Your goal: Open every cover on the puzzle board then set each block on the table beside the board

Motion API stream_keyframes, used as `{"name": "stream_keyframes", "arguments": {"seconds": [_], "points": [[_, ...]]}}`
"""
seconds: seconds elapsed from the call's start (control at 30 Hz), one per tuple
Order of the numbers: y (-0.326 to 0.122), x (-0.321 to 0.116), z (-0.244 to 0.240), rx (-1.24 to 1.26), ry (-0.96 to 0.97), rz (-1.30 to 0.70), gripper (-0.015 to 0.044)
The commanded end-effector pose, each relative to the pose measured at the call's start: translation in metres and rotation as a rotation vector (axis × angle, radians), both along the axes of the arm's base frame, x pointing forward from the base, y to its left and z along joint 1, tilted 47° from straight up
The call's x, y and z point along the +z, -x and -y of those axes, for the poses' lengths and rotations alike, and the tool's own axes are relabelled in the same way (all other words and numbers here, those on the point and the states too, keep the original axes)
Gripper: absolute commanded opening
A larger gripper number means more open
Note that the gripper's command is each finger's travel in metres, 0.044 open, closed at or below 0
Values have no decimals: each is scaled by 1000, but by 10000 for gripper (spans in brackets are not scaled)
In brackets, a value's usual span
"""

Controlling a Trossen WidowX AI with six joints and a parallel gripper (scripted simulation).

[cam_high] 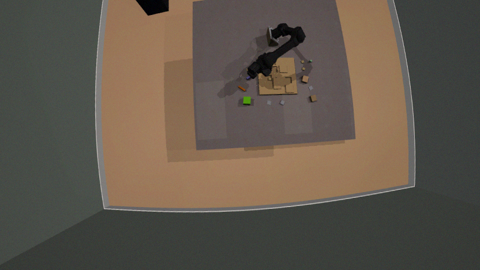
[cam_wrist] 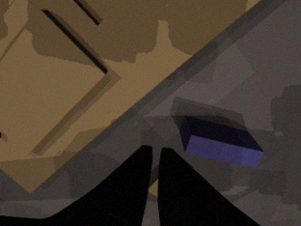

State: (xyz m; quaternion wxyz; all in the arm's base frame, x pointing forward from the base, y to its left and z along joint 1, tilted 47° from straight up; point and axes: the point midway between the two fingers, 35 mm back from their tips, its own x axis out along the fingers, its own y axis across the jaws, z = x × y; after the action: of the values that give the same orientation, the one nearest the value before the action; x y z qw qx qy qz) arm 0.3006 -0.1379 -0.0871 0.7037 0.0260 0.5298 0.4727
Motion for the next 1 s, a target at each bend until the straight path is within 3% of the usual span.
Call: {"name": "stream_keyframes", "arguments": {"seconds": [0.0, 0.47, 0.97], "points": [[-12, 17, -18, 129, -9, 130, 0], [-43, 61, -68, 499, -37, 505, 0], [-44, 44, -86, 503, -38, 510, 0]]}}
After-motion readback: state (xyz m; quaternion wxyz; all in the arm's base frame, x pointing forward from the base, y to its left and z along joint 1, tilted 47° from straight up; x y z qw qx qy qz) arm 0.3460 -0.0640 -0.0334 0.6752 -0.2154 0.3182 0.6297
